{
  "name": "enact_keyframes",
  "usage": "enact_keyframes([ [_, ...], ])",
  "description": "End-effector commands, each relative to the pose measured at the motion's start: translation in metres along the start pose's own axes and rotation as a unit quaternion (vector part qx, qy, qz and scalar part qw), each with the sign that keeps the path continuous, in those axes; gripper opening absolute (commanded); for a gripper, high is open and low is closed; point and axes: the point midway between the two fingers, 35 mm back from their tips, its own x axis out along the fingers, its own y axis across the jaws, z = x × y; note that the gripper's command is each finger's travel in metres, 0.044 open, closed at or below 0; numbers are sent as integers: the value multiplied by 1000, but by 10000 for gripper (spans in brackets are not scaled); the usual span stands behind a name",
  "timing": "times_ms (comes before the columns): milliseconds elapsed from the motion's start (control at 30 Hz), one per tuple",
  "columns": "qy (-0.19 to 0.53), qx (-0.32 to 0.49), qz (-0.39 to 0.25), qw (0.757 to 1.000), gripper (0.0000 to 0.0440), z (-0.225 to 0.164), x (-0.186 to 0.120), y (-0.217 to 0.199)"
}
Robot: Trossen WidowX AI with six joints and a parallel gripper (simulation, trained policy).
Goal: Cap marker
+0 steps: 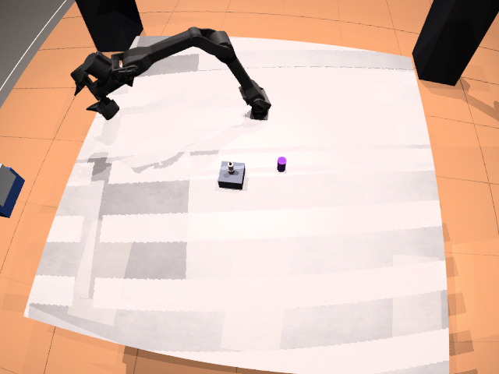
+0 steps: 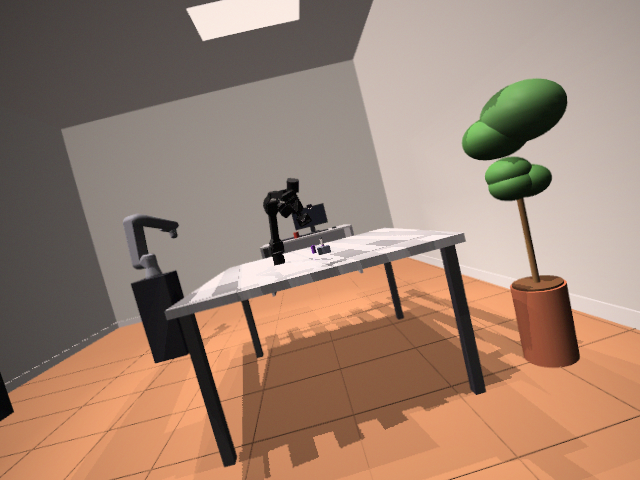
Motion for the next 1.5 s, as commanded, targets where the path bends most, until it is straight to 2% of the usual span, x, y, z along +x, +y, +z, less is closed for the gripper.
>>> enact_keyframes([
  [0,4,3,-12,1000,284,-12,-7,-13],
  [800,40,1,-75,996,295,-80,-60,-81],
  [1467,60,-13,-138,989,304,-120,-111,-143],
])
